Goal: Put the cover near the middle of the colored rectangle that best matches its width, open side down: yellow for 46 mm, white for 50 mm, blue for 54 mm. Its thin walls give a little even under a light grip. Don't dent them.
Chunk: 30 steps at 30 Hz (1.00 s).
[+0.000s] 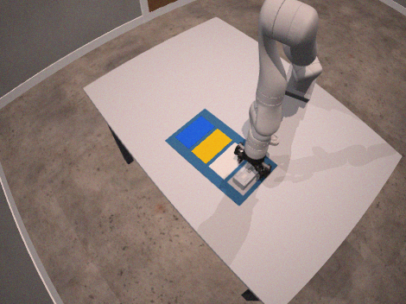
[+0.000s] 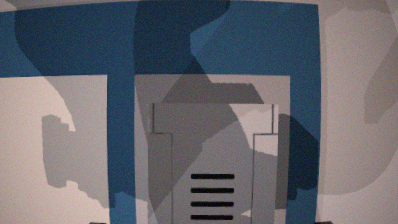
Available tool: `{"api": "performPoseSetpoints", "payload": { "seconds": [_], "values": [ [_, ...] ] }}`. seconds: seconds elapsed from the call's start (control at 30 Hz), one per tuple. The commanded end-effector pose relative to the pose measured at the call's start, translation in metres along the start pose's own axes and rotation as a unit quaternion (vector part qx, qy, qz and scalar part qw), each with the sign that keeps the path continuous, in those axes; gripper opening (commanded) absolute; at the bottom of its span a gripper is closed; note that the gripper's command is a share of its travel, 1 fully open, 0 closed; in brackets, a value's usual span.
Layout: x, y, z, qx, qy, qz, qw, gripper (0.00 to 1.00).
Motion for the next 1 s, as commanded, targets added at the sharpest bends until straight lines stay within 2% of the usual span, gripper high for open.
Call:
{"api": "performPoseSetpoints", "payload": {
  "seconds": [0.0, 0.97],
  "values": [
    [0.000, 0.000, -0.002, -0.005, -0.002, 0.001, 1.000, 1.00],
    [-0.010, 0.000, -0.003, -0.006, -0.003, 0.001, 1.000, 1.00]
  ]
}}
Point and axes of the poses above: the point where the finger pads meet when closed, its own x axis back along the fingers, its own y axis across the jaws, z = x × y, the point moved 9 cm from there along x, back along the fingers, and after that the axes turned 1 degree about -x, right-handed, at the moved point
